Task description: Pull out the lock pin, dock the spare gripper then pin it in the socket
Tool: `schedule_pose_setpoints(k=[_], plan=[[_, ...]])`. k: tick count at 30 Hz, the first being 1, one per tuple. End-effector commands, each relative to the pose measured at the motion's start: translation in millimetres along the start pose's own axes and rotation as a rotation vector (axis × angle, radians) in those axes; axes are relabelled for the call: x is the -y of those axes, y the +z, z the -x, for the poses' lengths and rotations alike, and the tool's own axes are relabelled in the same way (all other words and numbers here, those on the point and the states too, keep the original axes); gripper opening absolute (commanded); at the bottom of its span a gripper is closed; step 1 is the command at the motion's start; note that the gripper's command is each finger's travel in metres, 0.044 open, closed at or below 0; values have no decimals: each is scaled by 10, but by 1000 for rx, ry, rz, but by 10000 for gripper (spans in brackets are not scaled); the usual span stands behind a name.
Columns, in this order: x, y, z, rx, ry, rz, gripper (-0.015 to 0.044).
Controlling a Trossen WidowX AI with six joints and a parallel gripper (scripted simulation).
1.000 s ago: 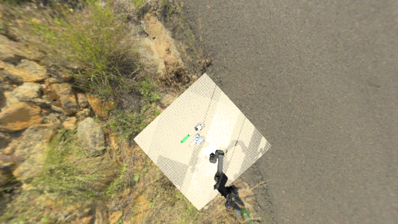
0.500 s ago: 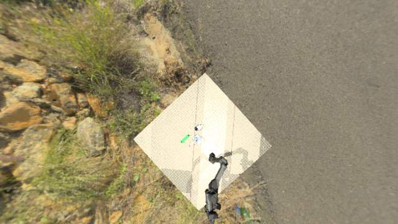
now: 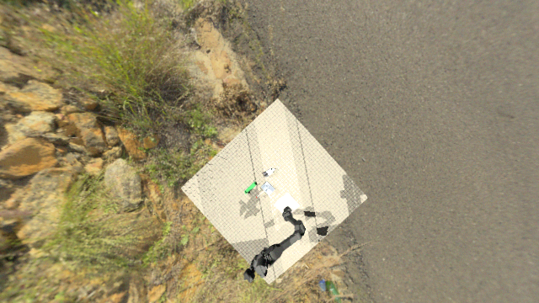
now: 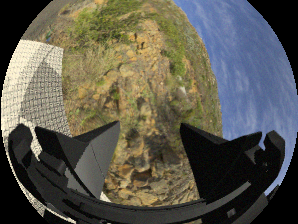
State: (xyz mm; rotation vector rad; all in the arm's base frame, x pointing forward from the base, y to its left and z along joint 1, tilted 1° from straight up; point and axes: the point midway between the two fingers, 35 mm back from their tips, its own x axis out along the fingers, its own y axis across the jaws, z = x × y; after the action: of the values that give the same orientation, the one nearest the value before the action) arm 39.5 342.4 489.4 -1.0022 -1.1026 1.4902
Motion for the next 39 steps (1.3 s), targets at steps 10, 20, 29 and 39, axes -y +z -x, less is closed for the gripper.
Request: schedule_pose_setpoints(k=[10,20,29,39], plan=[[-940,-1834,432,-613,326,-355,300],[-1767,-2673,1487,-1040,579,-711,300],[-2409,-2778,2579,-1327,815,-1091,300],[-2660,-2820,2748,-1362,855,-1159,300]])
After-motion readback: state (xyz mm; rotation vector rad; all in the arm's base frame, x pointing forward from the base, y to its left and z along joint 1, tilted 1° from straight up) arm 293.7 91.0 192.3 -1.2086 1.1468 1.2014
